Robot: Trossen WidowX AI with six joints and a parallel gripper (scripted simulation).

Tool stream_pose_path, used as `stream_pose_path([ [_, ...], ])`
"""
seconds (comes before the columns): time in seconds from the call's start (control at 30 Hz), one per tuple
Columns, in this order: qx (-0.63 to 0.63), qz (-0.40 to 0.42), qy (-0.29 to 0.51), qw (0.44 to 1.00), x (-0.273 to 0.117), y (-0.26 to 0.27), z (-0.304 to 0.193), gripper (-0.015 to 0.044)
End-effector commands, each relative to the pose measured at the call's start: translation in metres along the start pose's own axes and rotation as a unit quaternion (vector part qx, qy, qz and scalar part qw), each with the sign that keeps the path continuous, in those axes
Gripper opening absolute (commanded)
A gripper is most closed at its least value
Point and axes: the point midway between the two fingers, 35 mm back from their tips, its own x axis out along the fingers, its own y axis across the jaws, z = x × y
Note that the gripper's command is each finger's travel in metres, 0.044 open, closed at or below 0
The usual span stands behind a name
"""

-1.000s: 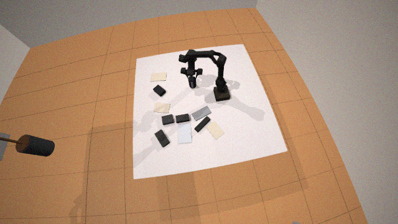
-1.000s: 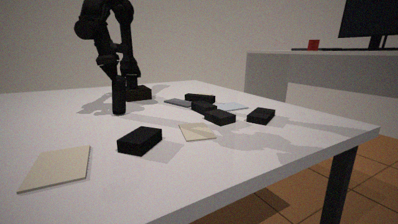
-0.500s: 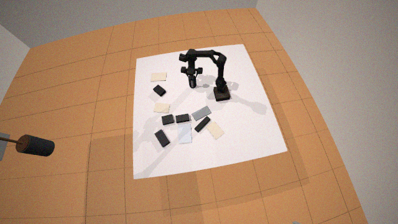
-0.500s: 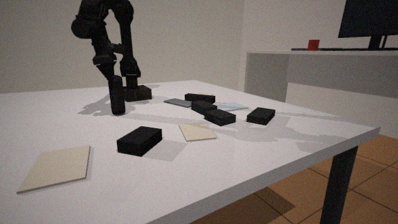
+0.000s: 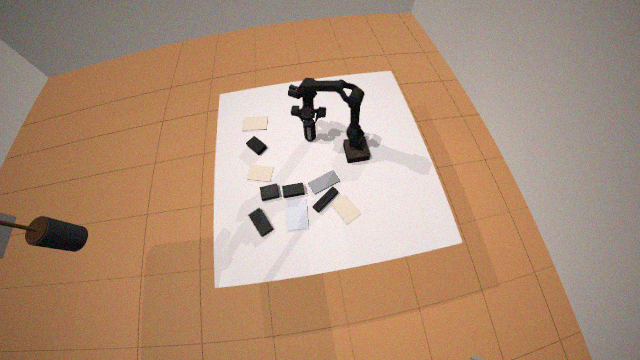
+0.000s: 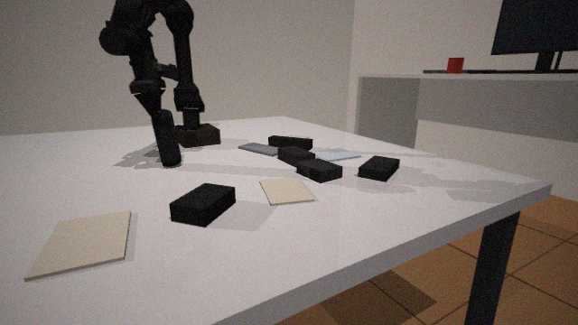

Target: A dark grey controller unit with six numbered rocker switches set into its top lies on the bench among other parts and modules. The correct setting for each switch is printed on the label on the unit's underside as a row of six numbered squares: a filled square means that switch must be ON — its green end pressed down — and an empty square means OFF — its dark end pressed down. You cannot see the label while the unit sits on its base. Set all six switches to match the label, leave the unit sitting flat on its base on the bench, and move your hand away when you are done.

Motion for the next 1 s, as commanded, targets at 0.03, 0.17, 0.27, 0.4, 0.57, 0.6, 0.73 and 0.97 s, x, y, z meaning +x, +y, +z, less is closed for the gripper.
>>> stream_pose_path([
  [0.03, -0.001, 0.002, 0.011, 1.000, 0.003, -0.001, -0.006, 0.0338],
  [0.17, -0.001, 0.002, 0.015, 1.000, 0.003, -0.001, -0.009, 0.0338],
  [0.27, -0.001, 0.002, 0.019, 1.000, 0.003, -0.001, -0.012, 0.0338],
  [0.4, -0.001, 0.002, 0.024, 1.000, 0.003, -0.001, -0.014, 0.0338],
  [0.57, -0.001, 0.002, 0.030, 1.000, 0.004, -0.001, -0.018, 0.0338],
  [0.6, -0.001, 0.002, 0.031, 1.000, 0.004, -0.001, -0.019, 0.0338],
  [0.73, -0.001, 0.002, 0.036, 0.999, 0.004, -0.001, -0.022, 0.0338],
  [0.97, -0.001, 0.002, 0.045, 0.999, 0.005, -0.001, -0.027, 0.0338],
])
